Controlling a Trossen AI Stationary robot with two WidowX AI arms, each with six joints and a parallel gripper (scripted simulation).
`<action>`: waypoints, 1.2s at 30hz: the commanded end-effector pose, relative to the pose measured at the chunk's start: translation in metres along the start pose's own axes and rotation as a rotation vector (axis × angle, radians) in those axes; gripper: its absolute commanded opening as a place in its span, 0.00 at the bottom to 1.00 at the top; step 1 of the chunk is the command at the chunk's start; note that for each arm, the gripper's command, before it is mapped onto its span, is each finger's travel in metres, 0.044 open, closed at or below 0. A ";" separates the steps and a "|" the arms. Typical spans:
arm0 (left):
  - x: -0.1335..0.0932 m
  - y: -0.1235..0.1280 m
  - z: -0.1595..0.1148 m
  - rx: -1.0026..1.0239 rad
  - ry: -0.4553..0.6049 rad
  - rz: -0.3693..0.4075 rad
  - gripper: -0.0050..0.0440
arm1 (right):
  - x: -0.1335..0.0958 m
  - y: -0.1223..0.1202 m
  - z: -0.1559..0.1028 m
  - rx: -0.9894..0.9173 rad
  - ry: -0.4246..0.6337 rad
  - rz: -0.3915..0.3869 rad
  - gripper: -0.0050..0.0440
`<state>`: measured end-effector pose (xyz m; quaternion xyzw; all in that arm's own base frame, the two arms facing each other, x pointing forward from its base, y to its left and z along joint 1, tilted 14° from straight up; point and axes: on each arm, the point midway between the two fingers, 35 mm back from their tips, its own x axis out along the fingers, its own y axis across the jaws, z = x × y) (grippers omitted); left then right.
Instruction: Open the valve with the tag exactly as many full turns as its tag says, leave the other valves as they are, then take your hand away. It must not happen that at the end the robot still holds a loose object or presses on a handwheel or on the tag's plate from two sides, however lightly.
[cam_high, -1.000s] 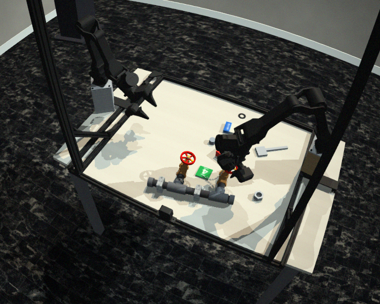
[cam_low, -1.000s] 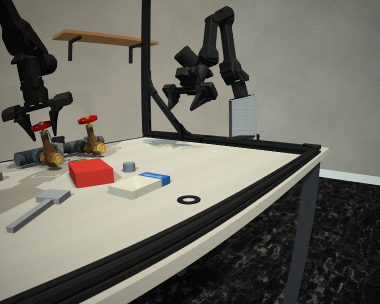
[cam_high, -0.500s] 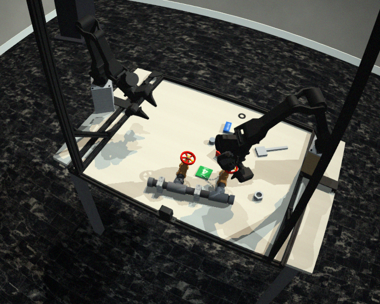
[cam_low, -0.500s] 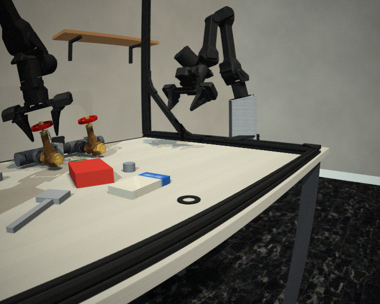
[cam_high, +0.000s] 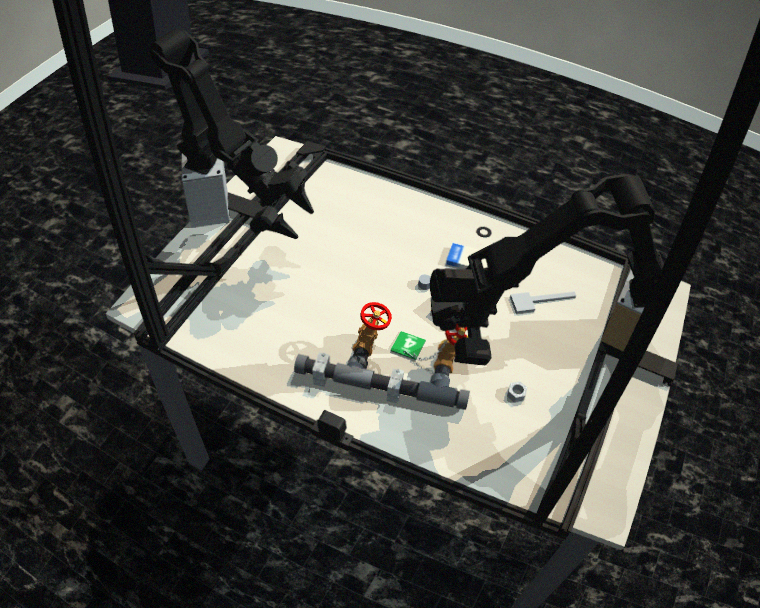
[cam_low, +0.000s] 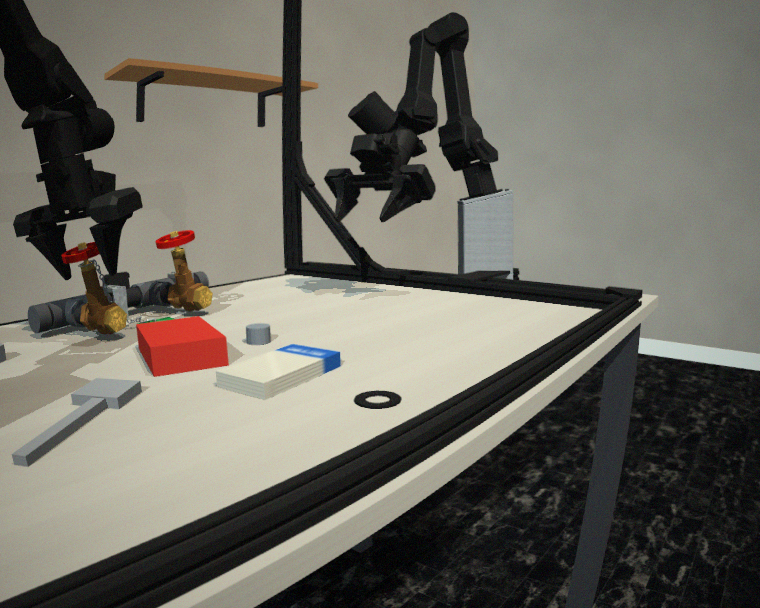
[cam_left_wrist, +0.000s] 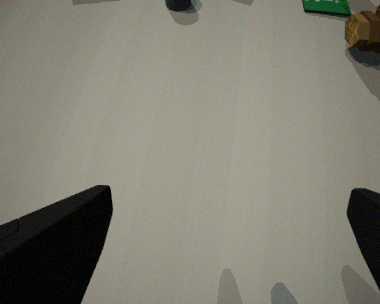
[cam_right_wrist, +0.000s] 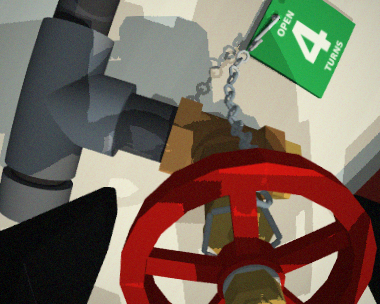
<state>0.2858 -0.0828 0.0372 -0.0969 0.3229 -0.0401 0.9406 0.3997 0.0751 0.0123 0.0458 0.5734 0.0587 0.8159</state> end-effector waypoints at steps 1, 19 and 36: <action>0.000 0.000 0.000 0.000 0.000 0.000 0.92 | 0.000 0.000 0.000 0.219 0.001 0.000 0.92; 0.000 0.000 0.000 0.000 0.000 0.000 0.92 | 0.000 0.000 0.000 1.111 0.001 0.000 0.92; 0.000 0.000 0.000 0.000 0.000 0.000 0.92 | 0.001 0.000 0.000 1.193 0.000 0.000 0.58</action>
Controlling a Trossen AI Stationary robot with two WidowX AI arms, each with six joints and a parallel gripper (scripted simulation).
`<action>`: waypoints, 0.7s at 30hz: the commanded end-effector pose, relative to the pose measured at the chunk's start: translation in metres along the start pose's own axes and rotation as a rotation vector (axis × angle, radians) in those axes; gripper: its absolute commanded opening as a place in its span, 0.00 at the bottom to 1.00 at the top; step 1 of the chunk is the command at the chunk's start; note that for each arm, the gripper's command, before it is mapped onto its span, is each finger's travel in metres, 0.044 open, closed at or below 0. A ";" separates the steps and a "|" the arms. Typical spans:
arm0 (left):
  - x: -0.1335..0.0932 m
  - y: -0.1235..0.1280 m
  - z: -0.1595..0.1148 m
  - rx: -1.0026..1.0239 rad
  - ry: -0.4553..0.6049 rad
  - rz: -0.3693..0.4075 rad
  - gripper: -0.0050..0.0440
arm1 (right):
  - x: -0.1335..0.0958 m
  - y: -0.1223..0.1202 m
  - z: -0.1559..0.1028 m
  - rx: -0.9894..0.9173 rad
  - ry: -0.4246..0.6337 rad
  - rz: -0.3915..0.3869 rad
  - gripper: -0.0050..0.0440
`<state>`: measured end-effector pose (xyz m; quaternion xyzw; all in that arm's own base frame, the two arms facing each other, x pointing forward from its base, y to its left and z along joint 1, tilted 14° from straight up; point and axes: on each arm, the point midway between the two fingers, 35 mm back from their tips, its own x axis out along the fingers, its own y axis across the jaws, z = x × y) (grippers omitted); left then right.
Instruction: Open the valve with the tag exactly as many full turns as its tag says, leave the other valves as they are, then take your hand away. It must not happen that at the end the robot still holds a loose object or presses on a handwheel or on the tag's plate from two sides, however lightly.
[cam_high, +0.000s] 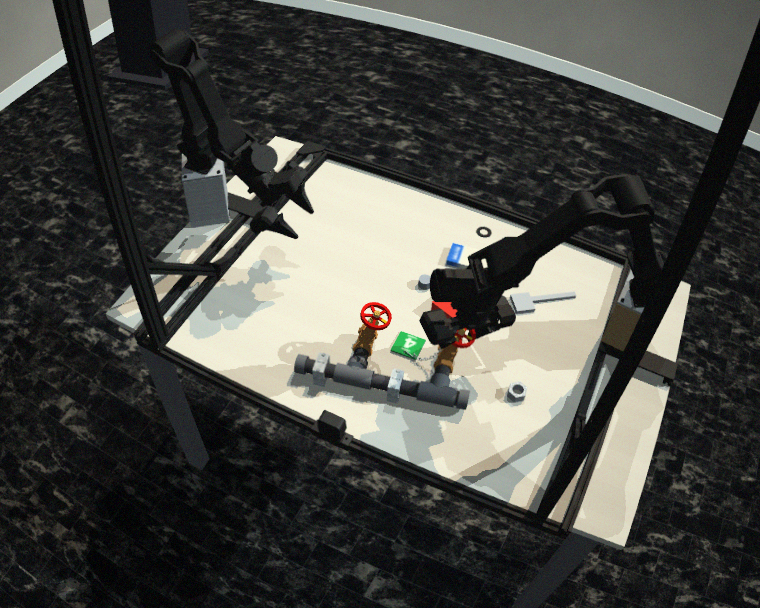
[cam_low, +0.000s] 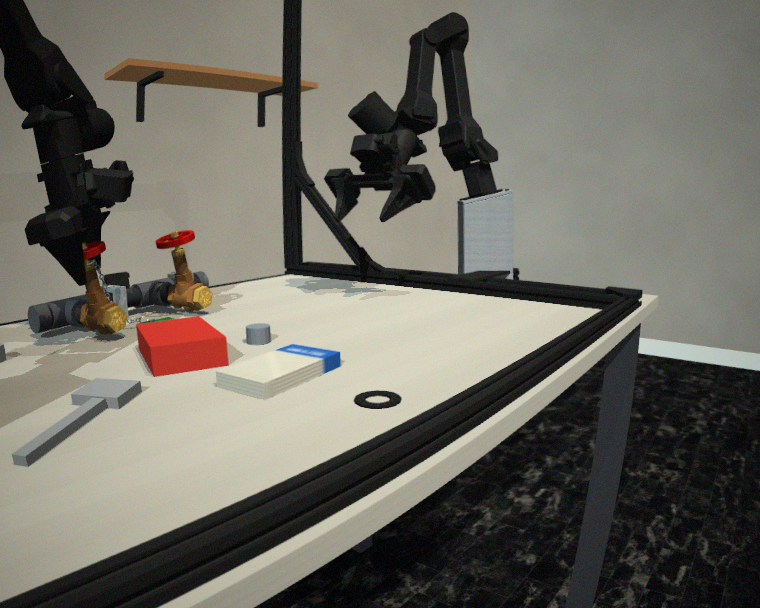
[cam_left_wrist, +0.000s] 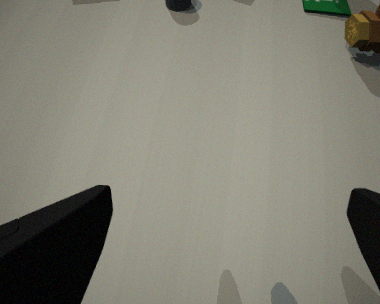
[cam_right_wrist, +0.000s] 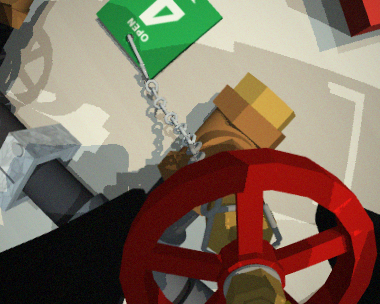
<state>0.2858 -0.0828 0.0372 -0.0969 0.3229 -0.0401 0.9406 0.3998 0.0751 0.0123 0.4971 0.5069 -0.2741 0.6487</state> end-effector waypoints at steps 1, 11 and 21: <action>0.000 0.000 0.000 0.000 0.000 0.000 0.92 | 0.000 0.000 0.000 -0.003 0.000 0.000 0.53; 0.000 0.000 0.000 0.000 0.000 0.000 0.92 | 0.000 0.000 0.000 -0.016 0.000 -0.001 0.28; 0.000 0.000 0.000 0.000 0.000 0.000 0.92 | 0.000 0.000 0.000 -0.609 0.000 0.000 0.10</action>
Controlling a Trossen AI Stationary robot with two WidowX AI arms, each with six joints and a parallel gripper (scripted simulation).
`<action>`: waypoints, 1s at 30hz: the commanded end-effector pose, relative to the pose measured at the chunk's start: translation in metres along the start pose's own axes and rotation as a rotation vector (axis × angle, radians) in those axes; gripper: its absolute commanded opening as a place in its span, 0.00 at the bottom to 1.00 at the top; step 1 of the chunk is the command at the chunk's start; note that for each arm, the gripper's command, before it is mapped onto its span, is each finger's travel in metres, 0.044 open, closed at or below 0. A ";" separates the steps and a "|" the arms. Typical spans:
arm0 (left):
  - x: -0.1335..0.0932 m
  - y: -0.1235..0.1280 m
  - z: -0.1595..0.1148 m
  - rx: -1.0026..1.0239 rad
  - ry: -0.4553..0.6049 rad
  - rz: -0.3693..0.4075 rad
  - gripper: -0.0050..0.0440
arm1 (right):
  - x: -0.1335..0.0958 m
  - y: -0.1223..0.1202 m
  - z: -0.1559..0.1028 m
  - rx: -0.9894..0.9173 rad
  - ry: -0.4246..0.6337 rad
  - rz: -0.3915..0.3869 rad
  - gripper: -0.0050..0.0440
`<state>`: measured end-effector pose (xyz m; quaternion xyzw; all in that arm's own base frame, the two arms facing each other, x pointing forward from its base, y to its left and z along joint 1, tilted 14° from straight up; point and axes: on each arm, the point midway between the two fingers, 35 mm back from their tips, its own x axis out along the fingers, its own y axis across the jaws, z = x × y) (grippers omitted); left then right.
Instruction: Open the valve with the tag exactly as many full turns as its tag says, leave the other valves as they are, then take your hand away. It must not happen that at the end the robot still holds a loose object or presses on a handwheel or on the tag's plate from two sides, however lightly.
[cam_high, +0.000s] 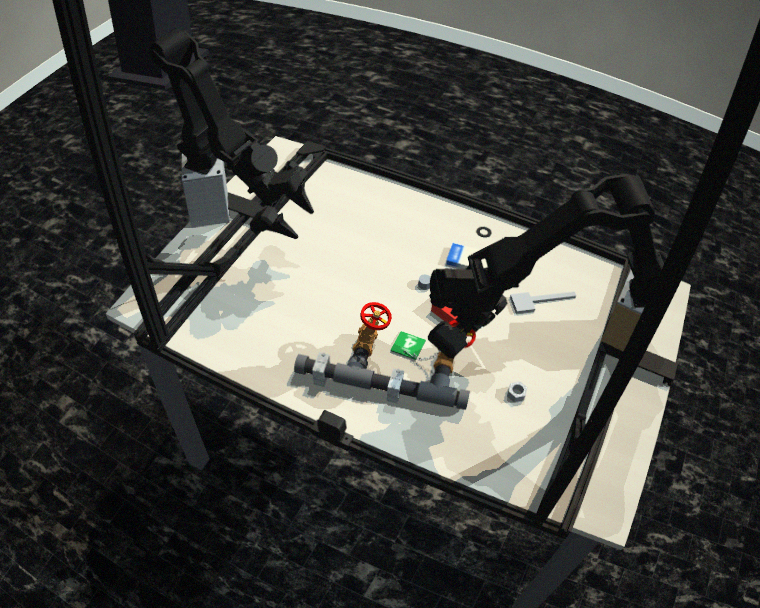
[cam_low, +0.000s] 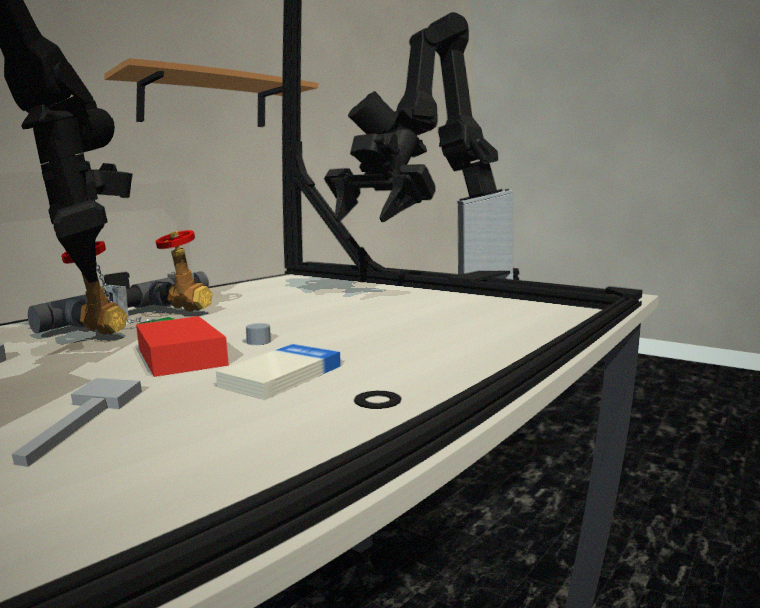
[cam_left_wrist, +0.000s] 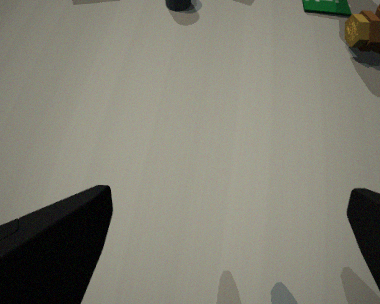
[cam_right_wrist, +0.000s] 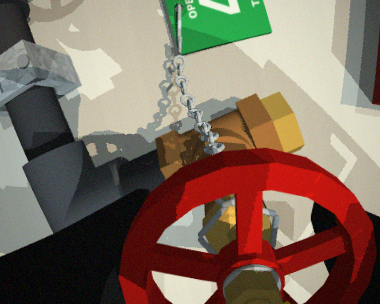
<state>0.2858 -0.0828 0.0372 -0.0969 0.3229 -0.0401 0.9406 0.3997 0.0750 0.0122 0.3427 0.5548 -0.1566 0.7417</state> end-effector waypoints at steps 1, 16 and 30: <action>0.000 0.000 0.000 0.000 0.000 0.000 0.92 | 0.000 0.000 0.000 -0.219 0.000 0.001 0.10; 0.000 0.000 0.000 0.000 0.000 0.000 0.92 | 0.000 0.000 0.000 -0.952 -0.001 0.001 0.10; 0.000 0.000 0.000 0.000 0.000 0.000 0.92 | 0.000 0.000 0.000 -1.230 0.000 0.000 0.20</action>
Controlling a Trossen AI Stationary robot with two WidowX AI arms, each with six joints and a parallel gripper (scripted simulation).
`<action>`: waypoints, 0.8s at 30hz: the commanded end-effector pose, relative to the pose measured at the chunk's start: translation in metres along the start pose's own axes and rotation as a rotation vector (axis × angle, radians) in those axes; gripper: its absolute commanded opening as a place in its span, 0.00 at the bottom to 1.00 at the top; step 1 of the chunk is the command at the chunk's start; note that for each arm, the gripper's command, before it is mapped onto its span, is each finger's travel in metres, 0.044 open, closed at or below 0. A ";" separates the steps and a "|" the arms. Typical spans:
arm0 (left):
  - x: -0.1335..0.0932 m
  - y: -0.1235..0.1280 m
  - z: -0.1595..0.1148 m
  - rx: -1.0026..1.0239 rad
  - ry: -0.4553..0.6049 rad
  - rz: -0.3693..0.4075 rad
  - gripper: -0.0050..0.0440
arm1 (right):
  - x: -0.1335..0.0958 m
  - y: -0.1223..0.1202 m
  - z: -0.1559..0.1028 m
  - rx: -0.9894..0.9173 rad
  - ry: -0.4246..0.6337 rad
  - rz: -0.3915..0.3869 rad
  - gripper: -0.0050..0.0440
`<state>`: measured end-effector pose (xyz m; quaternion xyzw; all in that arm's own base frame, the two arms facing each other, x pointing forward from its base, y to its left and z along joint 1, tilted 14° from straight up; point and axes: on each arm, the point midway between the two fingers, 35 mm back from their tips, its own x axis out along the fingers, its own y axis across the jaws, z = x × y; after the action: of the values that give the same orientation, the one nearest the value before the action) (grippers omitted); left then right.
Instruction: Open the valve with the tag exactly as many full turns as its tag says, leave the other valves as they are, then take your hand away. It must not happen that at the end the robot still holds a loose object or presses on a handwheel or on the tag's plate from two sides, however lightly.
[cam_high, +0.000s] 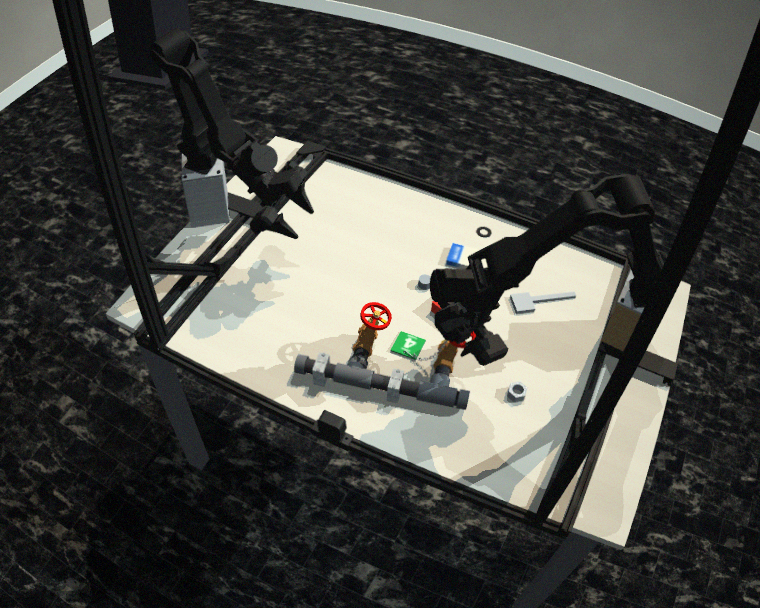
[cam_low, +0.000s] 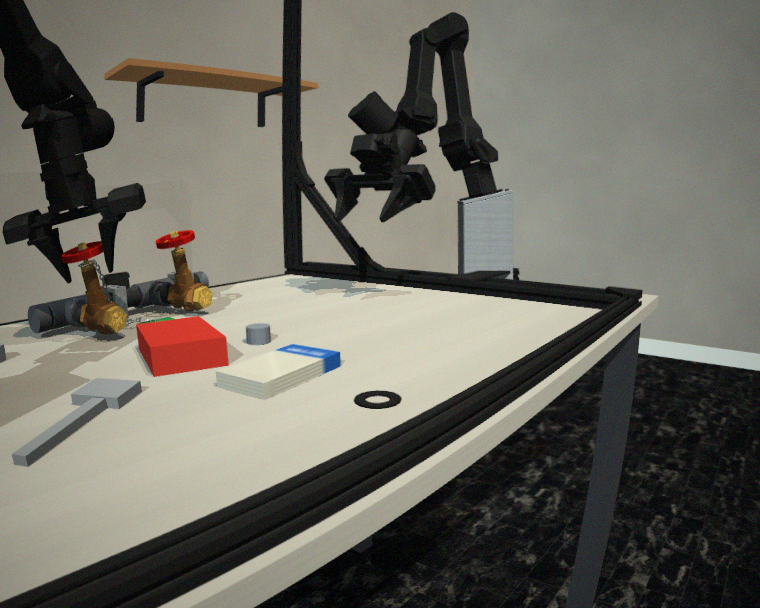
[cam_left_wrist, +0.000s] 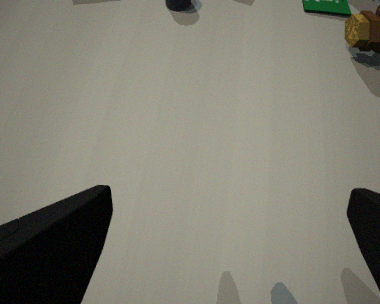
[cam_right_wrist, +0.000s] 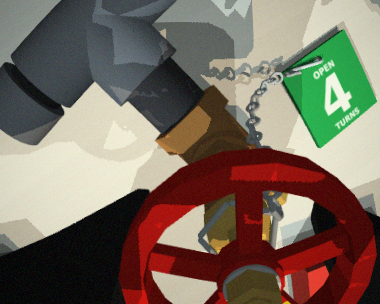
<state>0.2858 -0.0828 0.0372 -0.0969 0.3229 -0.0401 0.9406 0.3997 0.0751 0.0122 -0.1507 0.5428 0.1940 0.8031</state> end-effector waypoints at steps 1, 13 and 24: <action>0.000 0.000 0.000 0.000 0.000 0.000 0.92 | 0.000 0.000 0.000 0.007 0.000 0.000 0.25; 0.000 0.000 0.000 0.000 0.000 0.000 0.92 | 0.000 0.000 0.000 0.007 0.000 0.000 0.74; 0.000 0.000 0.000 0.000 0.000 0.000 0.92 | 0.000 0.000 0.000 0.251 0.000 0.000 0.92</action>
<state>0.2858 -0.0828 0.0372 -0.0969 0.3229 -0.0401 0.9406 0.3997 0.0750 0.0122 -0.1141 0.5510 0.1692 0.8092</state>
